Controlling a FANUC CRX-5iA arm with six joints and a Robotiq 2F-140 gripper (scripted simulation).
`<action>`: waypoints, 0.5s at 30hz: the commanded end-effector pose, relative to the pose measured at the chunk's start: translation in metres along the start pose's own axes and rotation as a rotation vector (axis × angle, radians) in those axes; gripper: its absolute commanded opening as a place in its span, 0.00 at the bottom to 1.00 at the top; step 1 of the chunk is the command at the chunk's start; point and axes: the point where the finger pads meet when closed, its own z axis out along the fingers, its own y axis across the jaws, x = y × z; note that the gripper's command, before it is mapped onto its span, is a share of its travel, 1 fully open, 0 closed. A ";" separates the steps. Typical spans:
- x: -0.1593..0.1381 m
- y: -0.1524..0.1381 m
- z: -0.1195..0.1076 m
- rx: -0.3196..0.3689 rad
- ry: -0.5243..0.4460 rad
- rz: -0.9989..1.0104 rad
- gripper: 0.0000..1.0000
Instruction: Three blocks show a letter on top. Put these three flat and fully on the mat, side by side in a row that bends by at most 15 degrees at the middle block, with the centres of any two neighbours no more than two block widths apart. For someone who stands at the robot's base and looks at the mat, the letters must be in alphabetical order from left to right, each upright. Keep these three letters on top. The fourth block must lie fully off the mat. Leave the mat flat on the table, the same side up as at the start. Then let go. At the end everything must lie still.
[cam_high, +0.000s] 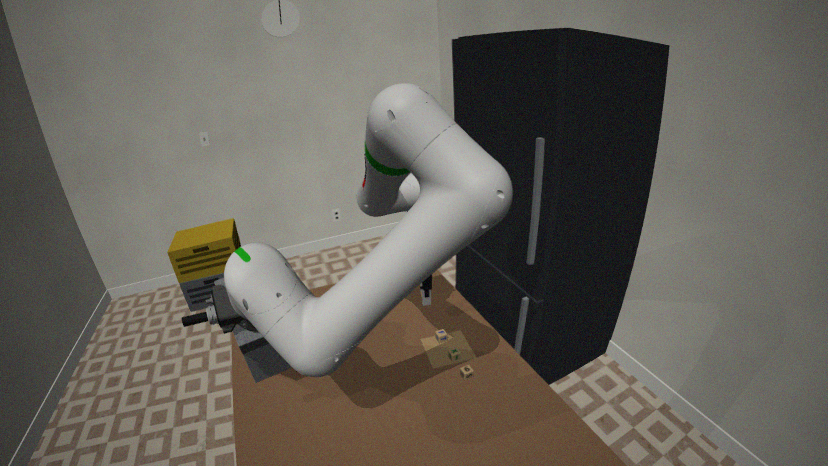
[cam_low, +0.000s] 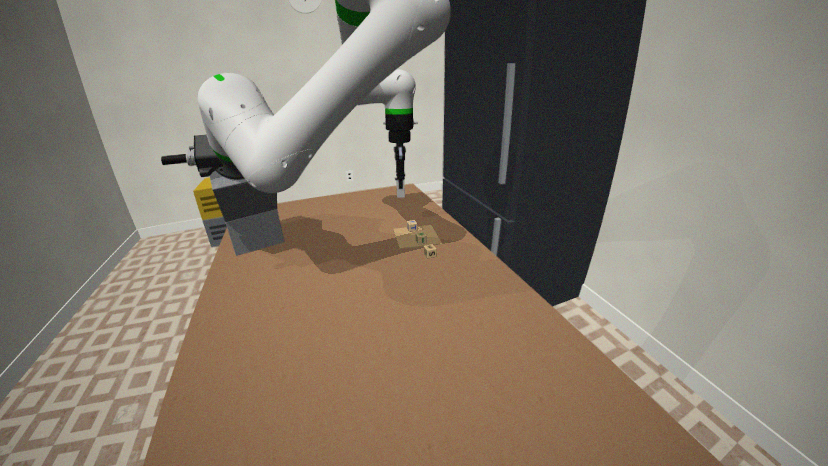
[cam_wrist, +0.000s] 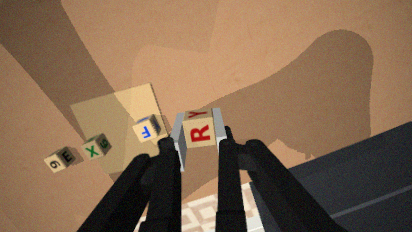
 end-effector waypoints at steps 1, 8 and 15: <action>-0.001 -0.002 0.000 -0.001 -0.011 0.088 0.16; -0.004 -0.008 -0.001 -0.003 -0.010 0.306 0.16; -0.006 -0.014 -0.001 -0.004 -0.010 0.486 0.16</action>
